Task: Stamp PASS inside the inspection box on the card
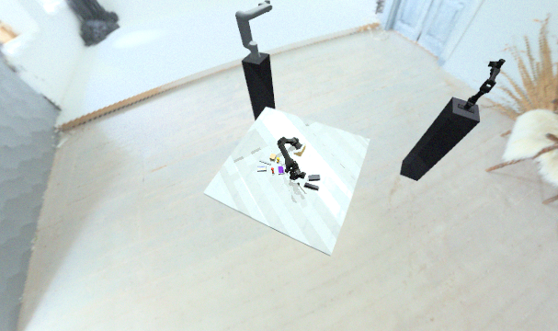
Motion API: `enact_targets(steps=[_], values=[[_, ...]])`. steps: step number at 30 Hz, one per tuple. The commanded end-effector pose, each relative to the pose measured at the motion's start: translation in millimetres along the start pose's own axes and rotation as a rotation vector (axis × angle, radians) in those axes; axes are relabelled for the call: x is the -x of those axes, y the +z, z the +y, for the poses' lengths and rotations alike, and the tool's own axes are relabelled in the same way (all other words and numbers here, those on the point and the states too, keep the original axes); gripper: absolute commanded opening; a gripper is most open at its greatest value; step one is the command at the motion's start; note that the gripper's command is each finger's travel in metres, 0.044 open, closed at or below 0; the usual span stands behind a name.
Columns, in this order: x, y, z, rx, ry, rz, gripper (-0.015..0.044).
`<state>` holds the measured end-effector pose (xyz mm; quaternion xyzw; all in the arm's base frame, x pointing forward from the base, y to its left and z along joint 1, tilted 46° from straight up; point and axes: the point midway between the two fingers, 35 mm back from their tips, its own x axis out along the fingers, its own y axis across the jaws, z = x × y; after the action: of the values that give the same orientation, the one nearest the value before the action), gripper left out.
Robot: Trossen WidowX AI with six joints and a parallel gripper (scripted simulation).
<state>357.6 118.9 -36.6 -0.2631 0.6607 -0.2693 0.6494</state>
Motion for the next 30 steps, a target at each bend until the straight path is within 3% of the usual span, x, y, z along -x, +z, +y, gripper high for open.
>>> enact_targets(steps=[1,12,30], values=[[5,1,1,-0.009,0.009,-0.002,0.0000],[9,0,-3,-0.009,0.010,-0.002,0.0000],[15,-13,-99,-0.006,0.011,-0.001,0.0000]])
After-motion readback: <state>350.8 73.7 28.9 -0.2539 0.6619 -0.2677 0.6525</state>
